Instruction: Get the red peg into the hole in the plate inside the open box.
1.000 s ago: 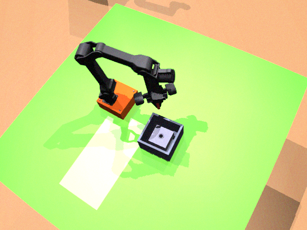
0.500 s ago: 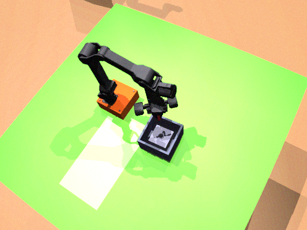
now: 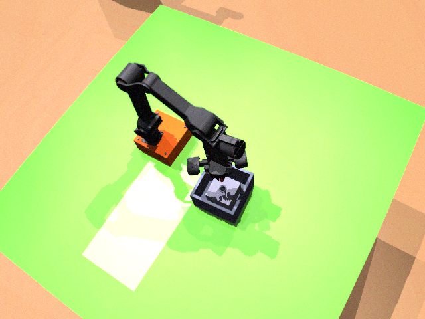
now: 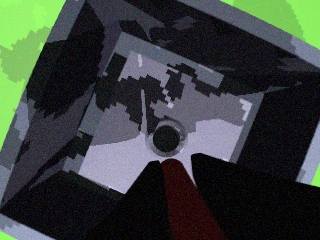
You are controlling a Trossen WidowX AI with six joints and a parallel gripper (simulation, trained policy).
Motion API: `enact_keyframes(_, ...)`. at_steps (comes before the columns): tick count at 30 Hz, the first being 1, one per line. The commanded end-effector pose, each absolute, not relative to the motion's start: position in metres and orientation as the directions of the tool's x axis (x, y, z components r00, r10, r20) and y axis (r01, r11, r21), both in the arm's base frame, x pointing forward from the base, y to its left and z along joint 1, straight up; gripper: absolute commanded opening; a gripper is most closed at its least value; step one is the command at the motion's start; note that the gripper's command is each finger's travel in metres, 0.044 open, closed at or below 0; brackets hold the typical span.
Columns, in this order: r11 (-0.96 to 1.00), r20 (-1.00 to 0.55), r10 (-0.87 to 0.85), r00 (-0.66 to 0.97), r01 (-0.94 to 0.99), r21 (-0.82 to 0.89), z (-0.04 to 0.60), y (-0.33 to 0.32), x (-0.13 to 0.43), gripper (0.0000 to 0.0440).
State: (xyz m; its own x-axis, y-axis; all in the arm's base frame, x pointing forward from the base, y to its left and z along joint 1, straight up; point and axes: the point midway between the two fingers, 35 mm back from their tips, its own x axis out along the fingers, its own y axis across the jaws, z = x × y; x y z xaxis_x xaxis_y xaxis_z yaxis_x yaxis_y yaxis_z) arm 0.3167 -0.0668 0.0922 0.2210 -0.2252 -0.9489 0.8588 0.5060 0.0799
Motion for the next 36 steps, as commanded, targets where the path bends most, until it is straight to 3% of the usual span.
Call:
enact_keyframes(1, 0.499, -0.953, -0.213, 0.214, 0.862, 0.083, 0.085, -0.073, 0.323, 0.0005)
enact_keyframes(8, 0.494, -0.964, -0.196, 0.181, 0.867, 0.063, 0.064, -0.080, 0.326, 0.0017)
enact_keyframes(14, 0.514, -0.971, -0.190, 0.145, 0.857, 0.027, 0.049, -0.085, 0.326, 0.0143)
enact_keyframes(17, 0.524, -0.973, -0.192, 0.128, 0.851, 0.008, 0.045, -0.088, 0.330, 0.0164)
enact_keyframes(22, 0.538, -0.968, -0.205, 0.142, 0.843, 0.010, 0.047, -0.097, 0.344, 0.0287)
enact_keyframes(30, 0.557, -0.959, -0.230, 0.165, 0.830, 0.009, 0.054, -0.113, 0.365, 0.0440)
enact_keyframes(36, 0.552, -0.943, -0.262, 0.205, 0.833, 0.028, 0.063, -0.127, 0.379, 0.0440)
